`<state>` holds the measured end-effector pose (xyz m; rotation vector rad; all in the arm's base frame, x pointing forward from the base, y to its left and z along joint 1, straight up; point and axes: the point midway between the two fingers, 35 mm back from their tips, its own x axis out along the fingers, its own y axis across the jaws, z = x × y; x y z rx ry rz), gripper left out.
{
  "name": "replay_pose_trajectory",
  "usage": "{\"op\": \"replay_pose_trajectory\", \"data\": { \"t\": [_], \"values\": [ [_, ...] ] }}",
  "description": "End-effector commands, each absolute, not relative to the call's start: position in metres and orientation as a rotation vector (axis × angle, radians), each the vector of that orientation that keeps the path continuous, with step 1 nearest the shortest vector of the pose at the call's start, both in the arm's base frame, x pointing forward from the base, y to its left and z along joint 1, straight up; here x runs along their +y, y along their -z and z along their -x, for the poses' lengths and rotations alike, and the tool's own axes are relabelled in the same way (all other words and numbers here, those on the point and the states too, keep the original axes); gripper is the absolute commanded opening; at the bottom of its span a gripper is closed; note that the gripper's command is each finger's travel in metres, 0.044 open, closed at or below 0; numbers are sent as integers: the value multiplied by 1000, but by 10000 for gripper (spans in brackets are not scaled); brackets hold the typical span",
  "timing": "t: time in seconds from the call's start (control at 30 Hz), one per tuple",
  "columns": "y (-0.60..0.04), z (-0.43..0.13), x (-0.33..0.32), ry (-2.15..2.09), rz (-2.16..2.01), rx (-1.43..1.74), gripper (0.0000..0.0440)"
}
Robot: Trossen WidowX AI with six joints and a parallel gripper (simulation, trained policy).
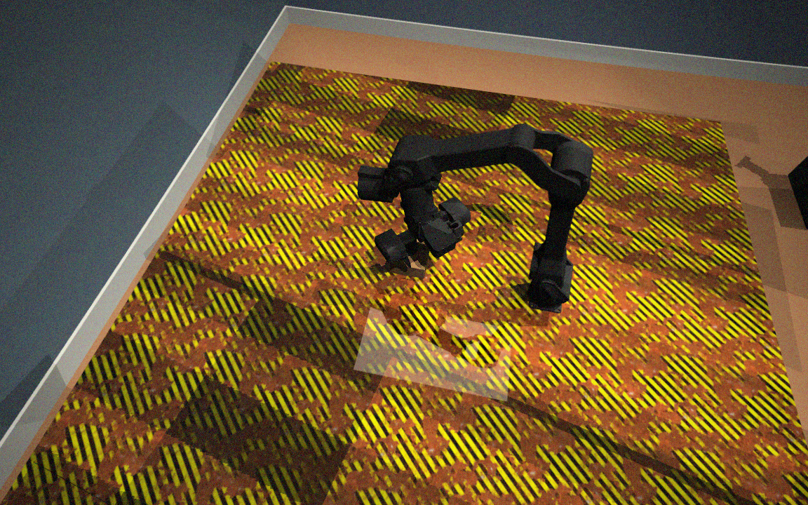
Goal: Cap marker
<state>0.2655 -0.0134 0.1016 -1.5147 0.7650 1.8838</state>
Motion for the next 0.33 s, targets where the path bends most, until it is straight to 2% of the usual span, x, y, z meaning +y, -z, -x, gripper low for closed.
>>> {"op": "replay_pose_trajectory", "data": {
  "t": [0.0,0.3],
  "values": [
    [-114,-270,-13,-1840,1557,730,440],
    [-138,-275,-15,-1787,1626,681,440]
  ]
}}
